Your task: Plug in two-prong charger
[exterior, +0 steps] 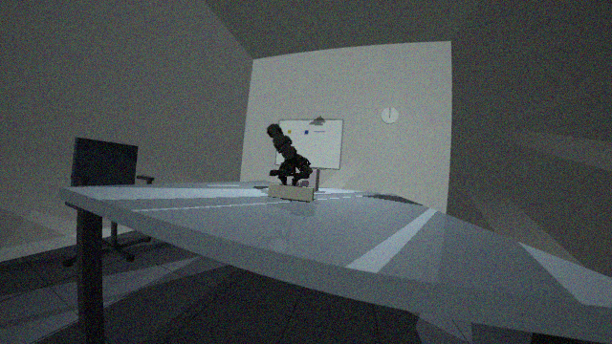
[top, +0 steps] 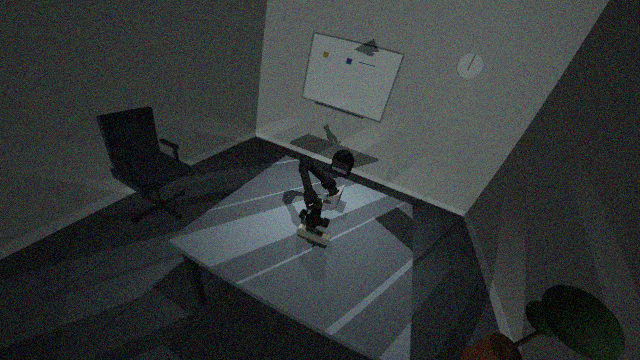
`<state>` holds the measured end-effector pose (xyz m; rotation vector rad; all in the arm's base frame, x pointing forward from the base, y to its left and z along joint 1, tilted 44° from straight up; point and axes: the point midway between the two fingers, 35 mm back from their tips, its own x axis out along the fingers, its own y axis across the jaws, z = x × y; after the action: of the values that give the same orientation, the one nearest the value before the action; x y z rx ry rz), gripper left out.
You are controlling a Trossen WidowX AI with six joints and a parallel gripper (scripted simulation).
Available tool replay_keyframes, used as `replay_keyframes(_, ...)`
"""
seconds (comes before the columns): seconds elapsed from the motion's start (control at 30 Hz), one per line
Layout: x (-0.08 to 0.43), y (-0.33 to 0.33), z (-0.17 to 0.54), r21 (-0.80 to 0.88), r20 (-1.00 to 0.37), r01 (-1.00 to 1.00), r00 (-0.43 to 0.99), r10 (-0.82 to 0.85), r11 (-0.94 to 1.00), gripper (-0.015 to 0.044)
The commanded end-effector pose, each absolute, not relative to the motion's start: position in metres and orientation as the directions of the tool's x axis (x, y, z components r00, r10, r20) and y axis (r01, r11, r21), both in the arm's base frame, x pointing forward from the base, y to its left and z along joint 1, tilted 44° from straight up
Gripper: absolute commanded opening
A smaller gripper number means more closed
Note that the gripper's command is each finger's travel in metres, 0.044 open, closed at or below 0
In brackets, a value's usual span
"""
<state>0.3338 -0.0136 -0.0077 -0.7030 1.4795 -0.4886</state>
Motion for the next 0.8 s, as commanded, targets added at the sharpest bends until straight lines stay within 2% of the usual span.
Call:
replay_keyframes(0.0,0.3354,-0.0135,-0.0069,-0.691,-0.722,-0.123,0.055,-0.69,0.712,0.0)
replay_keyframes(0.77,0.3428,-0.0122,-0.0067,-0.691,-0.722,-0.123,0.056,-0.69,0.712,0.0)
